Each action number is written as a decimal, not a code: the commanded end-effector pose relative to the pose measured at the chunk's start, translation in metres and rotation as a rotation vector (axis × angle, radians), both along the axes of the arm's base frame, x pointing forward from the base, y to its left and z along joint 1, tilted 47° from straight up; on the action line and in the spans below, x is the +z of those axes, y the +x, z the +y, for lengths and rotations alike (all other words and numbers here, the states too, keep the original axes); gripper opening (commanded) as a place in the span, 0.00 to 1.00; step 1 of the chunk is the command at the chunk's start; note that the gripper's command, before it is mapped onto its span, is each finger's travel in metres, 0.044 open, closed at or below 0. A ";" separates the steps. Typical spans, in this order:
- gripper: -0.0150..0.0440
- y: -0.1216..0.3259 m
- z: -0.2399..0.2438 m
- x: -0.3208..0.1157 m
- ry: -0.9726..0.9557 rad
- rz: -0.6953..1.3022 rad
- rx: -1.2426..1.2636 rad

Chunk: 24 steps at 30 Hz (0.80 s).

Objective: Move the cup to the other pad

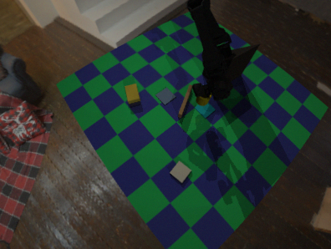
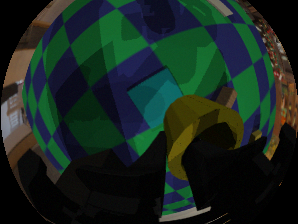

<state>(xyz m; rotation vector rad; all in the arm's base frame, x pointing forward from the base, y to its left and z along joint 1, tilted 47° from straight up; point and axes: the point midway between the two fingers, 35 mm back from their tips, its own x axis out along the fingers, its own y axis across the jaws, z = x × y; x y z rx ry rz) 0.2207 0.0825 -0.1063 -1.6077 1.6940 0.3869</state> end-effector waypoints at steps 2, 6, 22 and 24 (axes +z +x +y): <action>0.25 -0.010 0.005 -0.009 0.002 0.002 -0.005; 0.25 -0.017 0.009 -0.015 0.002 0.002 -0.005; 0.25 -0.023 0.003 -0.031 0.002 0.002 -0.006; 0.25 -0.023 0.001 -0.034 0.002 0.002 -0.006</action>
